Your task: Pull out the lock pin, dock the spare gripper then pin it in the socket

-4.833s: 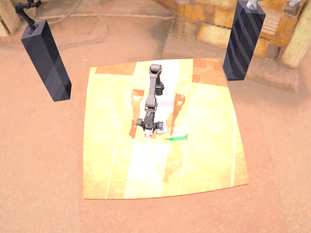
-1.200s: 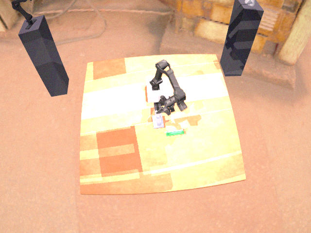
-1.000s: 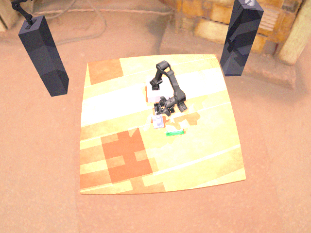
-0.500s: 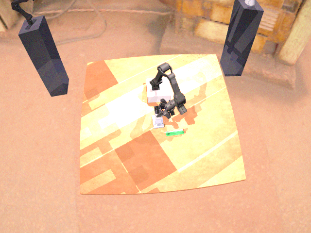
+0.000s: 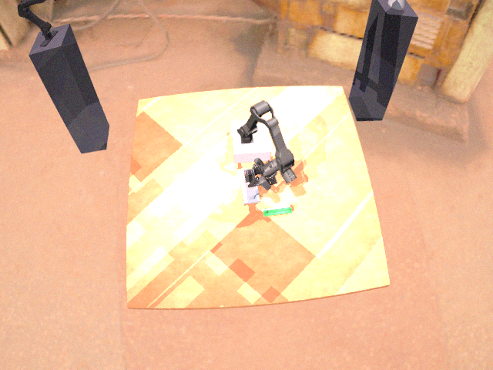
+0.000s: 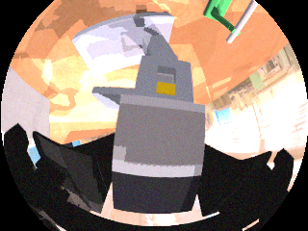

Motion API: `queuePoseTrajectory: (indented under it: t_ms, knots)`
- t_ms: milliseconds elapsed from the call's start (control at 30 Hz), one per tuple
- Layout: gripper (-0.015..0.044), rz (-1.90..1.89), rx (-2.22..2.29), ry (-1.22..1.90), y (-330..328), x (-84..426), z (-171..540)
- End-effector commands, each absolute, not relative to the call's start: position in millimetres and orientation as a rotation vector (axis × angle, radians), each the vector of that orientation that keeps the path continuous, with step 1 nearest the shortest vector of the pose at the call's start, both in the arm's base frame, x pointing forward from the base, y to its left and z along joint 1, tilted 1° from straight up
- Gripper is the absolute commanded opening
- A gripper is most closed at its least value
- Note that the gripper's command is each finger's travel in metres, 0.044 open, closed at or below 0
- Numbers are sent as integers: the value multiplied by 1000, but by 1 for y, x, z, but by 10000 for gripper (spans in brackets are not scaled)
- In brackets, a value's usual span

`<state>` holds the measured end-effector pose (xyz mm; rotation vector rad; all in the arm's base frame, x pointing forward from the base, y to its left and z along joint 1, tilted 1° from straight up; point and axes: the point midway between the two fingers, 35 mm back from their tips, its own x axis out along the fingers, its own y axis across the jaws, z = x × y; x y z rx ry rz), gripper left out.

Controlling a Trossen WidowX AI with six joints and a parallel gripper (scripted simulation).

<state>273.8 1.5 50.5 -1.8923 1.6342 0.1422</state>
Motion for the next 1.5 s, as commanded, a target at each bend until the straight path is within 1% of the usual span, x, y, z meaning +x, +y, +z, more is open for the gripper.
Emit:
queuePoseTrajectory:
  t_ms: [0,33,600,1467]
  knots:
    - [0,142,-1891,1633,2,274,50]
    - [0,142,-1891,1633,2,274,50]
    - [440,142,-1891,1633,2,274,50]
    - [440,150,-1924,1645,0,252,104]
